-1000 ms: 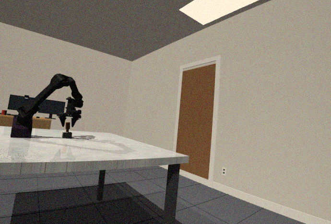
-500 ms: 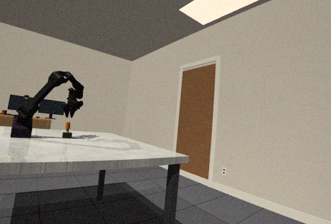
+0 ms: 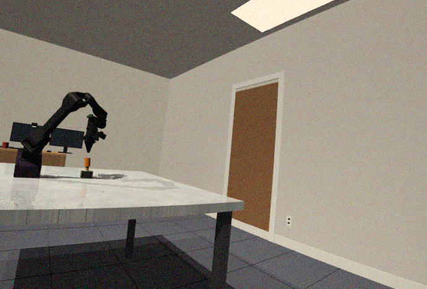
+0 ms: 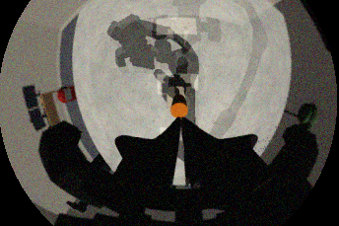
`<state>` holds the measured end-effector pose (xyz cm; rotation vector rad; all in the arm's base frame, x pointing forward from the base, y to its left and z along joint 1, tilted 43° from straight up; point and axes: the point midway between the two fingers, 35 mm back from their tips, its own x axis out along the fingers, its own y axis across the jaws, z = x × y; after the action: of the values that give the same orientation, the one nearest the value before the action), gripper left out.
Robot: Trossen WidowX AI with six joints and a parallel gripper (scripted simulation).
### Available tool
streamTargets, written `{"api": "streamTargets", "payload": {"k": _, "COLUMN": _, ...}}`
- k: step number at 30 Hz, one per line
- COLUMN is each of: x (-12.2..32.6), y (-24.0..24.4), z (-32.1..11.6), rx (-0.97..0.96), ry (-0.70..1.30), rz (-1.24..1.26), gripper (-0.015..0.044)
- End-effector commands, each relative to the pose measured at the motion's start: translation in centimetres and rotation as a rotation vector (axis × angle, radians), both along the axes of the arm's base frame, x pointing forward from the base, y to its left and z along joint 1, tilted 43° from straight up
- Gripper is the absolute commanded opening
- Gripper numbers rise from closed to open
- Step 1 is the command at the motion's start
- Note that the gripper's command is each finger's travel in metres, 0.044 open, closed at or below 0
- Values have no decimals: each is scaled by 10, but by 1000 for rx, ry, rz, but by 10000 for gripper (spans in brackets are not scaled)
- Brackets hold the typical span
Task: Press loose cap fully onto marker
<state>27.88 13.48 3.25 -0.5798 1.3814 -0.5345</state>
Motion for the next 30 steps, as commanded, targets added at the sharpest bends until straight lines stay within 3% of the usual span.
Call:
{"api": "streamTargets", "payload": {"k": 1, "x": 0, "y": 0, "z": 0, "rx": 2, "ry": 6, "rz": 6, "gripper": 0}}
{"api": "streamTargets", "payload": {"k": 30, "x": 4, "y": -24, "z": -28, "rx": 0, "ry": 5, "rz": 7, "gripper": 0}}
